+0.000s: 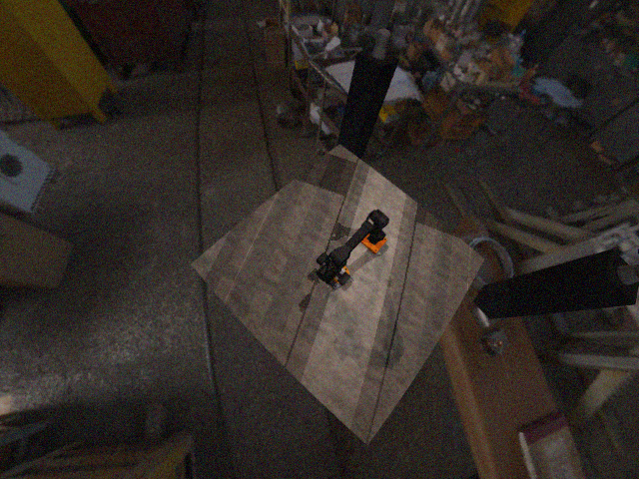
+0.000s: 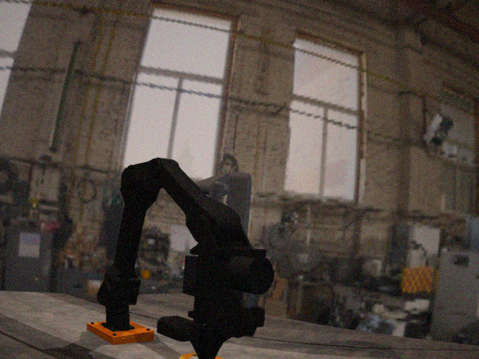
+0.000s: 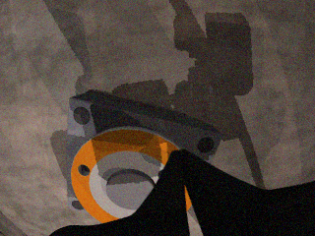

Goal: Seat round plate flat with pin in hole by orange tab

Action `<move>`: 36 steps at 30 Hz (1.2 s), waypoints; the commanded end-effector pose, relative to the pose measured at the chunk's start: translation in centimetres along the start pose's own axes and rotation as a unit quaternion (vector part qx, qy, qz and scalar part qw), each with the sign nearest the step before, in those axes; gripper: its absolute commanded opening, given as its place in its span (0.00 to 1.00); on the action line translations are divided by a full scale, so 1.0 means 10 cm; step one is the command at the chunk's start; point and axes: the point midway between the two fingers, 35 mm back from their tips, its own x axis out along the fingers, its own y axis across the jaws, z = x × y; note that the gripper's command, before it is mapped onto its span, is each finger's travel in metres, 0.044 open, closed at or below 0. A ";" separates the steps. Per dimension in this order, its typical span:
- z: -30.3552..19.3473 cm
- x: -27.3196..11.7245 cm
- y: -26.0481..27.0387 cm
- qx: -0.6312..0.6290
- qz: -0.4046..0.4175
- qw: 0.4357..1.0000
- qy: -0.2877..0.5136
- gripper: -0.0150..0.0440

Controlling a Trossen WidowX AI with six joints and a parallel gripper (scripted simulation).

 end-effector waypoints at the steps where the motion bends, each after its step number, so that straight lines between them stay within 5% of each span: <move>1: -0.07 0.01 -0.04 -0.002 -0.002 1.000 0.006 0.25; 36: -0.38 -0.03 -0.12 -0.002 -0.002 1.000 0.007 0.25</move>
